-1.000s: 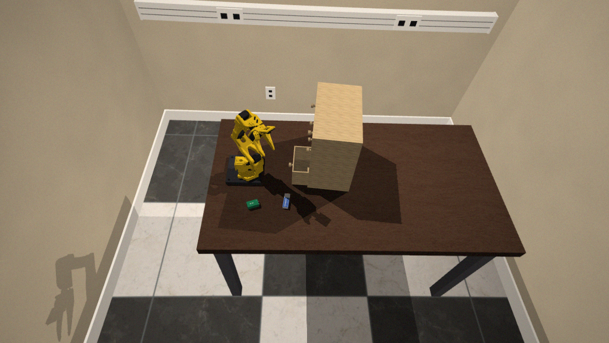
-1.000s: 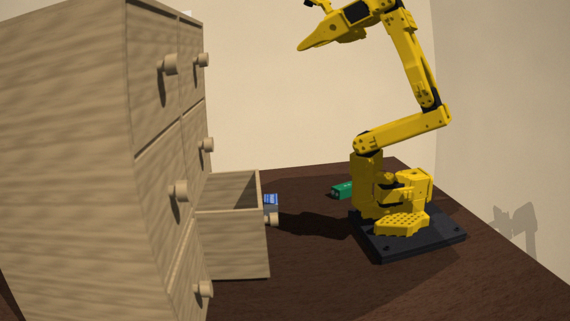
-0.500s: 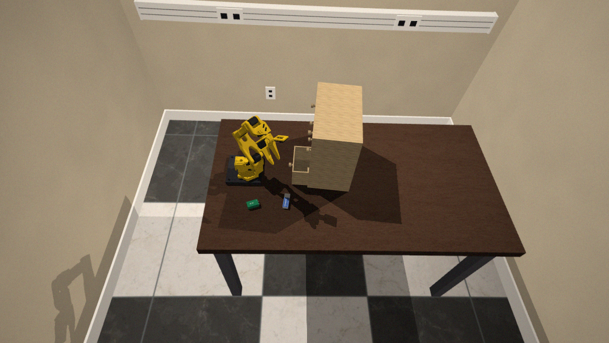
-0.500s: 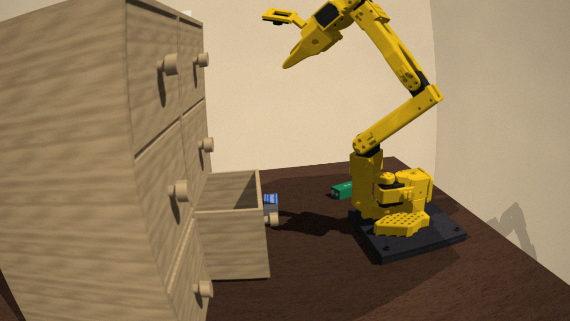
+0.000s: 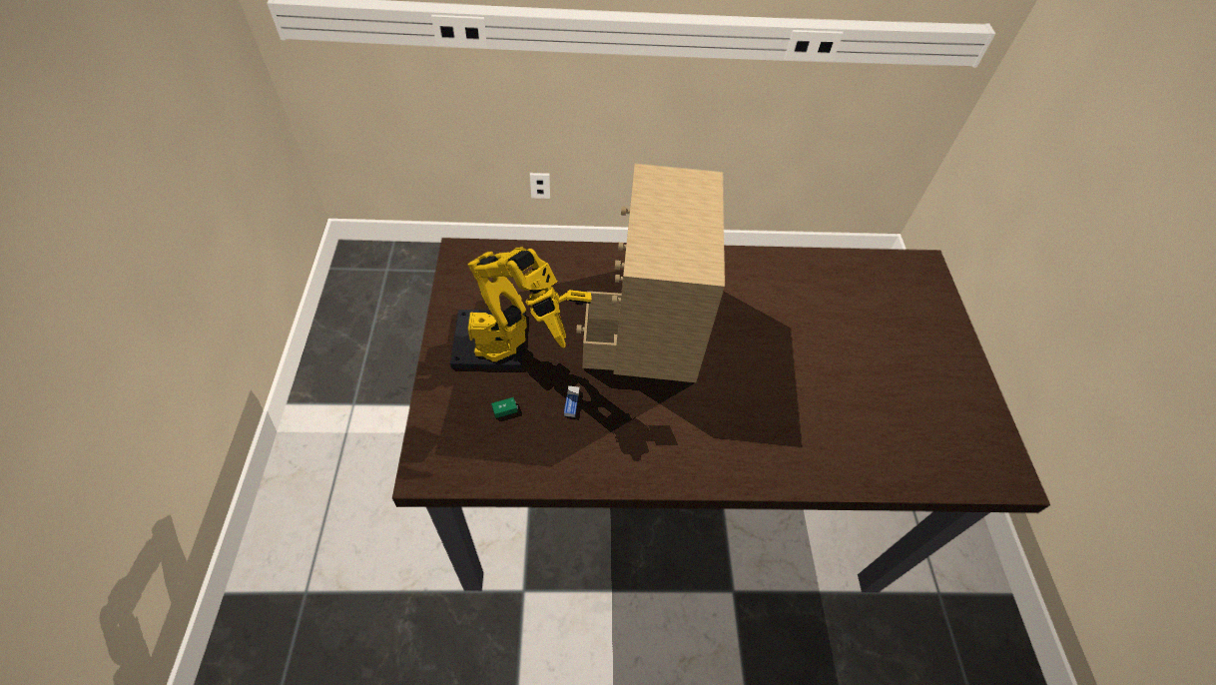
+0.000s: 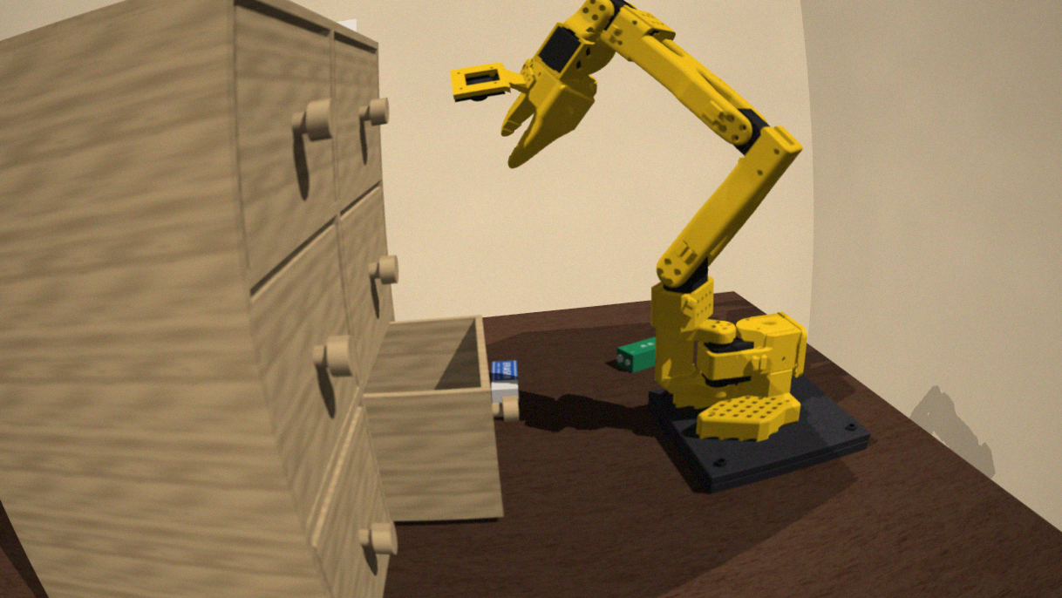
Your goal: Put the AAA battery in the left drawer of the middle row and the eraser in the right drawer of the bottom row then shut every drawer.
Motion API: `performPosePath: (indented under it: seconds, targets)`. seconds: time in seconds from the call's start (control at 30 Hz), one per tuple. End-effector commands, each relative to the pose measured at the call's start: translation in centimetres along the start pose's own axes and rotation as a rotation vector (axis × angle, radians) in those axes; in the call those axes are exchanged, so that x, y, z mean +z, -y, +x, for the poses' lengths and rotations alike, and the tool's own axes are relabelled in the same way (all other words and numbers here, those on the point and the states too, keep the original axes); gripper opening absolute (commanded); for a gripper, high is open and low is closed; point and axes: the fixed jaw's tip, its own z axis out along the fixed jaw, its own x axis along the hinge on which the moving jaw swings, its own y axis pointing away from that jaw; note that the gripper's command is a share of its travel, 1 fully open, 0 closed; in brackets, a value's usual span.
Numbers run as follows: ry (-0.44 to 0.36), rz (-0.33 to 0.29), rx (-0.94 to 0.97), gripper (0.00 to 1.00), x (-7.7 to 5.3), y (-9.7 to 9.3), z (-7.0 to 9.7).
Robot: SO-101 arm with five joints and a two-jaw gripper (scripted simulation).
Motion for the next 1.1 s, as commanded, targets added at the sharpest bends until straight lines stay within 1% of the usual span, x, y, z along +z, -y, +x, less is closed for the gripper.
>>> performPosePath:
  seconds: [0.0, 0.4, 0.47, 0.73, 0.97, 1.03, 1.07]
  targets:
    - [-0.043, -0.054, -0.096, 0.27, 1.3, -0.2, 0.4]
    - [-0.11, -0.242, -0.459, 0.27, 4.7, -1.2, 1.6]
    - [-0.11, -0.242, -0.459, 0.27, 4.7, -1.2, 1.6]
    - [-0.118, -0.383, -0.696, 0.27, 6.9, -2.2, 2.6]
    - [-0.098, -0.515, -0.899, 0.27, 8.6, -3.2, 3.6]
    - [-0.098, -0.515, -0.899, 0.27, 8.6, -3.2, 3.6]
    - [-0.093, -0.534, -0.927, 0.27, 8.8, -3.4, 3.7]
